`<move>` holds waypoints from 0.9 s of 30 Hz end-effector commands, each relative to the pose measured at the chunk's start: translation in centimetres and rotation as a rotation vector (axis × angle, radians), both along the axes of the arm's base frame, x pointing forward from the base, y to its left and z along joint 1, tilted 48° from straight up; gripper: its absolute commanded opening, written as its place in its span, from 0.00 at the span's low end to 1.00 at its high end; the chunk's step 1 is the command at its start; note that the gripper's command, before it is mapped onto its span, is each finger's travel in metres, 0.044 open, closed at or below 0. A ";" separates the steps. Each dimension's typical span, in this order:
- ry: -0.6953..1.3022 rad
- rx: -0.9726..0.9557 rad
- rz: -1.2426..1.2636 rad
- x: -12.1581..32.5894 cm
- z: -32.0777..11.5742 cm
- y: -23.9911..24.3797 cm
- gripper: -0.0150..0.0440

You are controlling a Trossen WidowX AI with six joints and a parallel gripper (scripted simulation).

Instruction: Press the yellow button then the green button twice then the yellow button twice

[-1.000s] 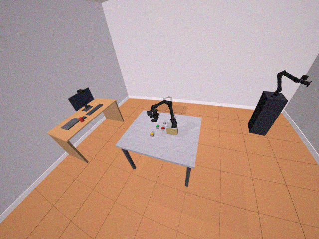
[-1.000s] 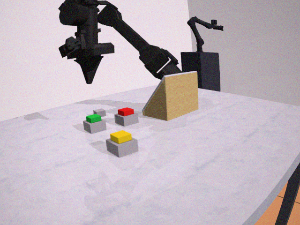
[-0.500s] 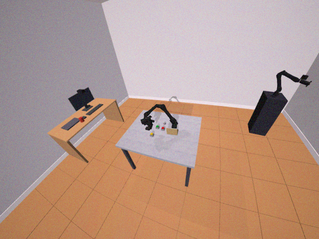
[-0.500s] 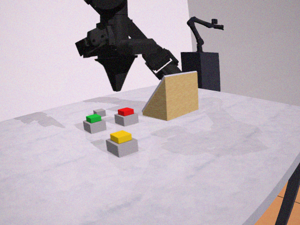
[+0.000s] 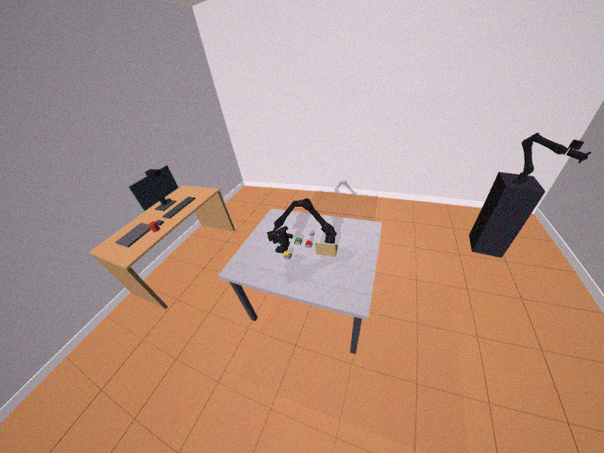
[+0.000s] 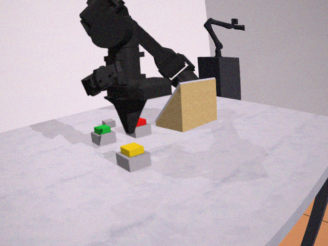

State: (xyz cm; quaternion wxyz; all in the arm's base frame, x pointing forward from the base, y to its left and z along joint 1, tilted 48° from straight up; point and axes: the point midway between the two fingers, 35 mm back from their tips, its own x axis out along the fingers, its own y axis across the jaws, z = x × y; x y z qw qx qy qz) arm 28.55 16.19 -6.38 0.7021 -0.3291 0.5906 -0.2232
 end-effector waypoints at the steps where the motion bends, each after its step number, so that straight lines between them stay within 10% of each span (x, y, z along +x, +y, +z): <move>1: 0.002 -0.008 0.007 0.1 -0.5 -0.5 0.29; 27: 0.001 -0.009 0.007 0.6 -2.3 -2.4 0.29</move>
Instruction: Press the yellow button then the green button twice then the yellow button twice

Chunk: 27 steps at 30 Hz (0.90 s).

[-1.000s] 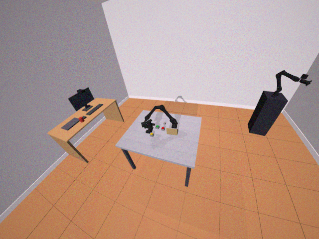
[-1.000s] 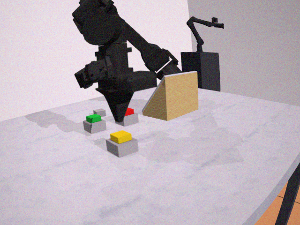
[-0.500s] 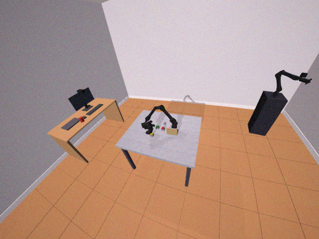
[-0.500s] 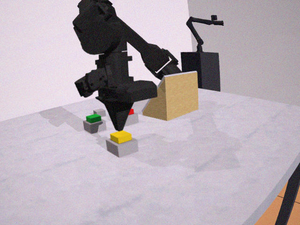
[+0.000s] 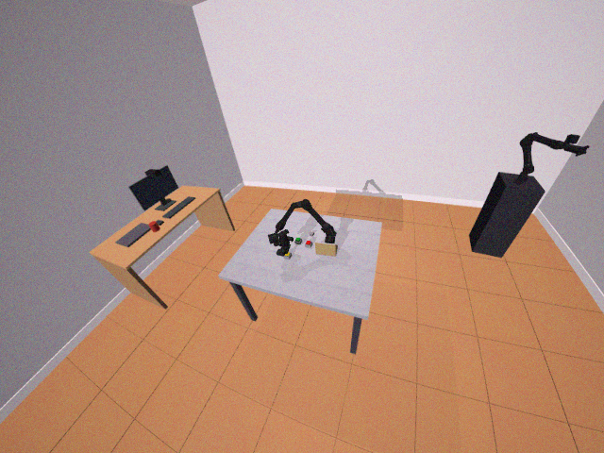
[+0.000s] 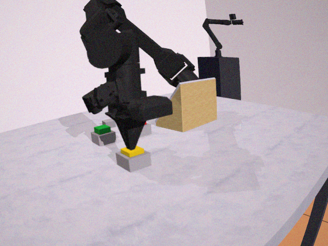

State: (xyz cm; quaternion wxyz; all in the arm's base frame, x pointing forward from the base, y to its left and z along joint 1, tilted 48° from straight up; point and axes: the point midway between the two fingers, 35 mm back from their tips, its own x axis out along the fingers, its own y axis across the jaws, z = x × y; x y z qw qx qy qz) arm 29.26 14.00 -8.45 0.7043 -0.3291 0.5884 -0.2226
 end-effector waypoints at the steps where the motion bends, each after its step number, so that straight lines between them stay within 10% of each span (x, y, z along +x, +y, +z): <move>1: 0.006 -0.010 0.004 -0.1 -0.2 -0.2 0.29; 27: 0.007 -0.009 0.004 -0.7 1.7 1.8 0.29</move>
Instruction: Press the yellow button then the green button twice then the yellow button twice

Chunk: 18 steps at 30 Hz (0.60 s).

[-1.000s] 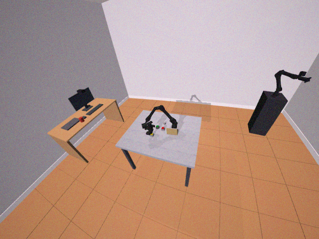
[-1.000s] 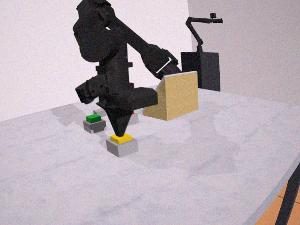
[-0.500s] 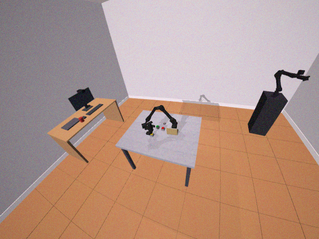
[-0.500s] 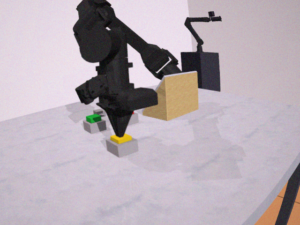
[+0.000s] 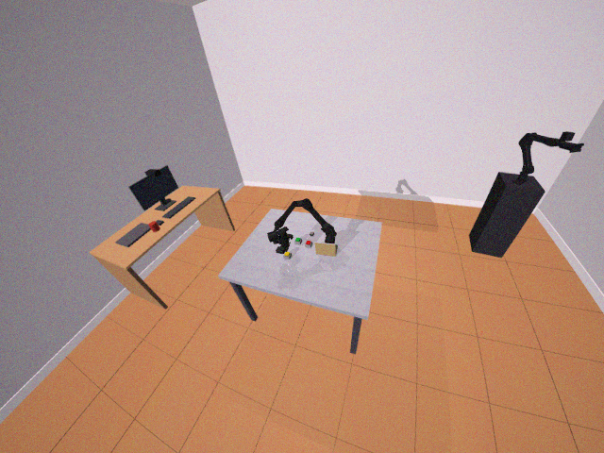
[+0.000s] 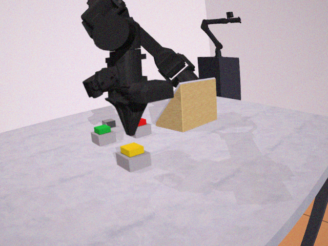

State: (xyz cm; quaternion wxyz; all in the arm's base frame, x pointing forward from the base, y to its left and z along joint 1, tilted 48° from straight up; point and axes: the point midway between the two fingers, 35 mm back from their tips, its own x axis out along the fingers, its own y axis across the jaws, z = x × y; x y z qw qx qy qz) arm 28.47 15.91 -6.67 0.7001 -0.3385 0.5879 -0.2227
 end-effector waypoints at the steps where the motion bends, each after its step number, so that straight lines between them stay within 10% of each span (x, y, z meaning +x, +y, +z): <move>1: -0.002 0.007 -0.005 0.1 -0.2 -0.2 0.29; 18: -0.002 0.006 -0.005 0.7 -1.9 -2.1 0.29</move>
